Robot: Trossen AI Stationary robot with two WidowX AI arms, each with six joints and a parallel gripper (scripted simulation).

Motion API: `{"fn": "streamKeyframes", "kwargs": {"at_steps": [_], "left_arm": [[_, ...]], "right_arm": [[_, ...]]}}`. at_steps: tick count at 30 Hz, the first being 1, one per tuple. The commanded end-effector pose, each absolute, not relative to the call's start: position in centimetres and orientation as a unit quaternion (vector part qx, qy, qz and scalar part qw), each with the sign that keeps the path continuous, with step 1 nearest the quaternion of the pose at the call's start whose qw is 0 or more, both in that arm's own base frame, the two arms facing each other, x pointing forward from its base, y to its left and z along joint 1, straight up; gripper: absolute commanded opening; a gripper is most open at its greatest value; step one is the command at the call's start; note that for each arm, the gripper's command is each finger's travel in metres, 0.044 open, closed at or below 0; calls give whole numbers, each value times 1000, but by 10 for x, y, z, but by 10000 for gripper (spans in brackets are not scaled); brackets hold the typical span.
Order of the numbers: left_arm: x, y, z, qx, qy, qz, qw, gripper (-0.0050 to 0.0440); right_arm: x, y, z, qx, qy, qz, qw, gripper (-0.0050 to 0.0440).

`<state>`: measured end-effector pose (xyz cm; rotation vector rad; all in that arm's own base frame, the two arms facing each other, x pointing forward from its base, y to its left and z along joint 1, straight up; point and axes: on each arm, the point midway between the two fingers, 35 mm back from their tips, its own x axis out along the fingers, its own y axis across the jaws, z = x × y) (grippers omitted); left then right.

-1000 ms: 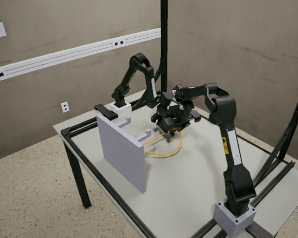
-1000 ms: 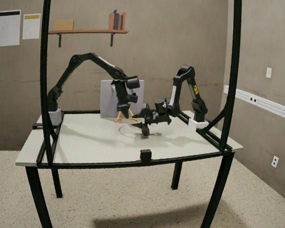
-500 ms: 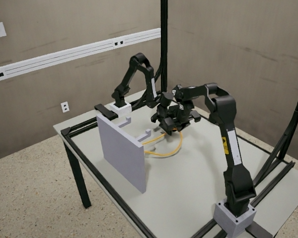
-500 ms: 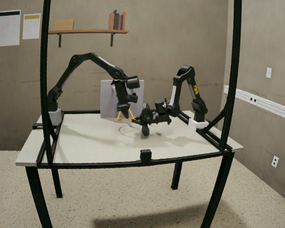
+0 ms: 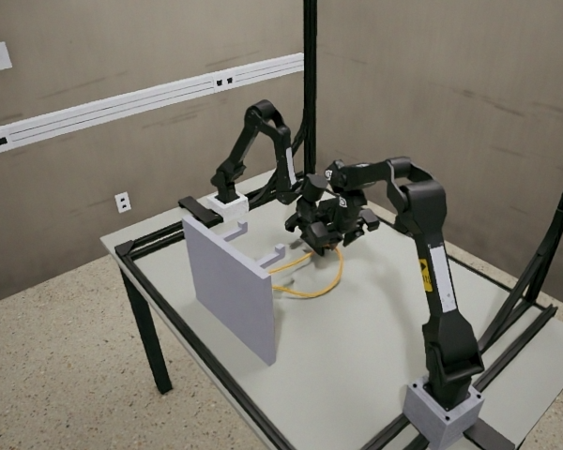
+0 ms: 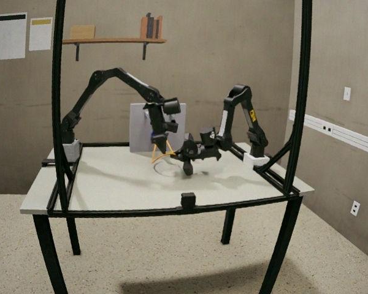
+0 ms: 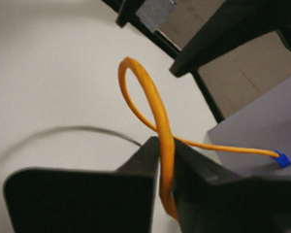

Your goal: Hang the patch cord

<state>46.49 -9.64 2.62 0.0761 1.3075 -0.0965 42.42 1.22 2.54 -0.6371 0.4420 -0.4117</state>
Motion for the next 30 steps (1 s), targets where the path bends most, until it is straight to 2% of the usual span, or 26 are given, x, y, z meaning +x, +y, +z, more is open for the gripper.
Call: {"fn": "streamKeyframes", "kwargs": {"at_steps": [1, 10, 11, 30], "left_arm": [[470, -98, 45, 32, 591, -48, 805, 212], [446, -102, 70, 33, 593, -46, 803, 428], [442, -102, 75, 33, 593, -46, 803, 440], [399, -110, 113, 32, 594, -46, 802, 440]], "right_arm": [[428, 13, 35, -303, 202, -203, 909, 25], [428, 13, 35, -303, 202, -203, 909, 25], [428, 13, 35, -303, 202, -203, 909, 25], [428, 13, 35, -303, 202, -203, 909, 25]]}}
